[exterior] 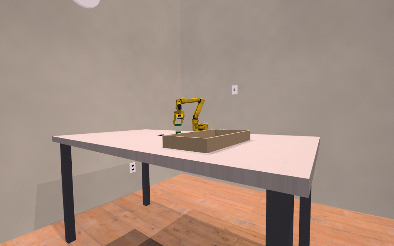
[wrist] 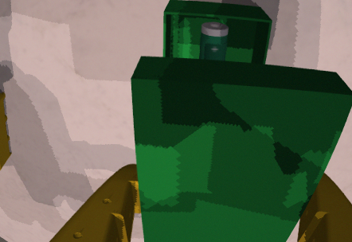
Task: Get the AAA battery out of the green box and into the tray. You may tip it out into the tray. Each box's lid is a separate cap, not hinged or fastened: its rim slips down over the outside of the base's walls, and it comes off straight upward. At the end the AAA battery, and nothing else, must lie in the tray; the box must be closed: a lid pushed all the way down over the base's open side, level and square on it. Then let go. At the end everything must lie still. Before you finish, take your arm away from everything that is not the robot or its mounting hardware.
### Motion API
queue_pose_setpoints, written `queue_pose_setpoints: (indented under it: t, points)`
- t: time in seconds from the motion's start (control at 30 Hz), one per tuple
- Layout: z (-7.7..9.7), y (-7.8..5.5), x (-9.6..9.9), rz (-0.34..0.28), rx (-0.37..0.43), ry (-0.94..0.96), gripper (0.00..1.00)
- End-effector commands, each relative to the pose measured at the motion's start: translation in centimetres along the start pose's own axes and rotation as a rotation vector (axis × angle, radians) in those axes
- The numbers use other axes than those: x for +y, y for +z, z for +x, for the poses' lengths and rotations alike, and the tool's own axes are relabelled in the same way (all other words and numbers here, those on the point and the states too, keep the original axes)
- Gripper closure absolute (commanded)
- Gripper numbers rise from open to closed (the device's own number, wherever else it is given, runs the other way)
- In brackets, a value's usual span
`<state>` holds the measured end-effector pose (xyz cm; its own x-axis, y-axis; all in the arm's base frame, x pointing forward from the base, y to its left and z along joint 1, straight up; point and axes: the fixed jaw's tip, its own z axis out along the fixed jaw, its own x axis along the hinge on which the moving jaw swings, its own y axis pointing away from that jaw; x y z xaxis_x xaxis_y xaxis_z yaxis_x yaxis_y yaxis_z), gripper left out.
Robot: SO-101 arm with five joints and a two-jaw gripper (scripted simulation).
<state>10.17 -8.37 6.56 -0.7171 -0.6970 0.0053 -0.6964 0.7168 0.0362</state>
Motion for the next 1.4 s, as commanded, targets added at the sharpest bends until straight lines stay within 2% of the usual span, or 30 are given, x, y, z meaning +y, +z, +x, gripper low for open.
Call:
queue_pose_setpoints:
  t: [0.0, 0.2, 0.43, 0.5, 0.8, 1.37]
  points:
    - [0.1, -0.3, -0.3, 0.036, -0.005, 0.001, 0.78]
    - [-0.8, -0.3, -0.4, 0.036, -0.005, 0.001, 0.78]
    - [-3.5, -0.4, -0.4, 0.036, -0.005, 0.001, 0.78]
    - [-3.5, -0.4, -0.4, 0.036, -0.005, 0.001, 0.78]
    - [-6.8, -0.3, 0.3, 0.036, -0.005, 0.002, 0.78]
    - [-7.2, -0.3, 0.4, 0.036, -0.005, 0.001, 0.78]
